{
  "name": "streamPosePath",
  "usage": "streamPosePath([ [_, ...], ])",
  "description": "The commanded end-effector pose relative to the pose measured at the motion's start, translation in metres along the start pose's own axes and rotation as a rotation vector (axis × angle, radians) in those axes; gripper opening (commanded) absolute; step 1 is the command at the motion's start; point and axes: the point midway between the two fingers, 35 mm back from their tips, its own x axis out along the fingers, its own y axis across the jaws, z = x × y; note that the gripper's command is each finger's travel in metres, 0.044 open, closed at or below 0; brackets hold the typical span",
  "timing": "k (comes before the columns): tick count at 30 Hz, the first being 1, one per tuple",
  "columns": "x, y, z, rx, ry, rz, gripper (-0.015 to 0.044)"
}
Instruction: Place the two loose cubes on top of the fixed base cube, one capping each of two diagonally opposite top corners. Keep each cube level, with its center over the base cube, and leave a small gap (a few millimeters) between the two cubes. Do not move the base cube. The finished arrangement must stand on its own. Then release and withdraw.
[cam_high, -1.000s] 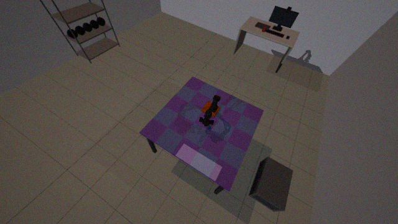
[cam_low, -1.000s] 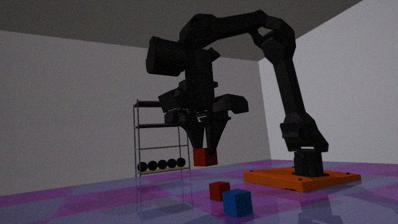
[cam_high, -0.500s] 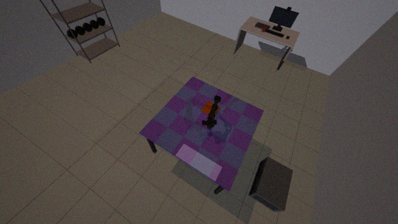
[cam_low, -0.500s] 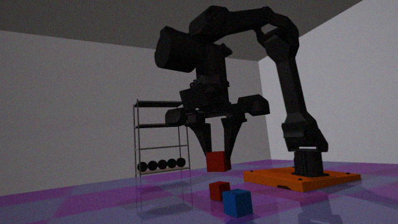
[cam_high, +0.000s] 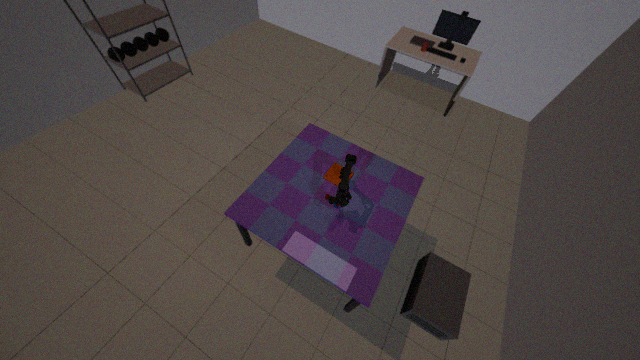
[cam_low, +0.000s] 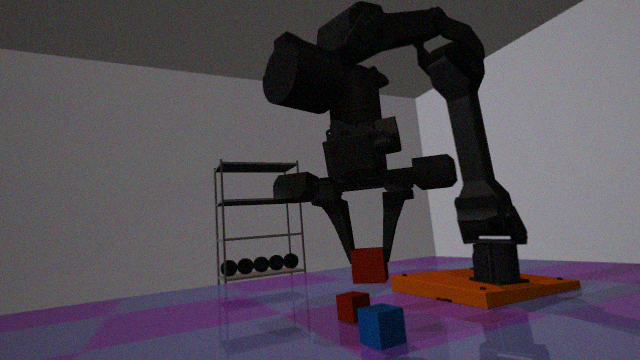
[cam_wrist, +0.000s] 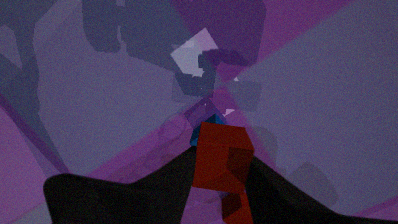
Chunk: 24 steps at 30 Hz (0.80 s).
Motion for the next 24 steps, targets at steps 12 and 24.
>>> streamPosePath([
  [12, 0.016, 0.002, 0.0, -0.012, 0.001, 0.006, 0.0105],
  [24, 0.028, 0.003, 0.001, -0.013, 0.001, 0.007, 0.0105],
])
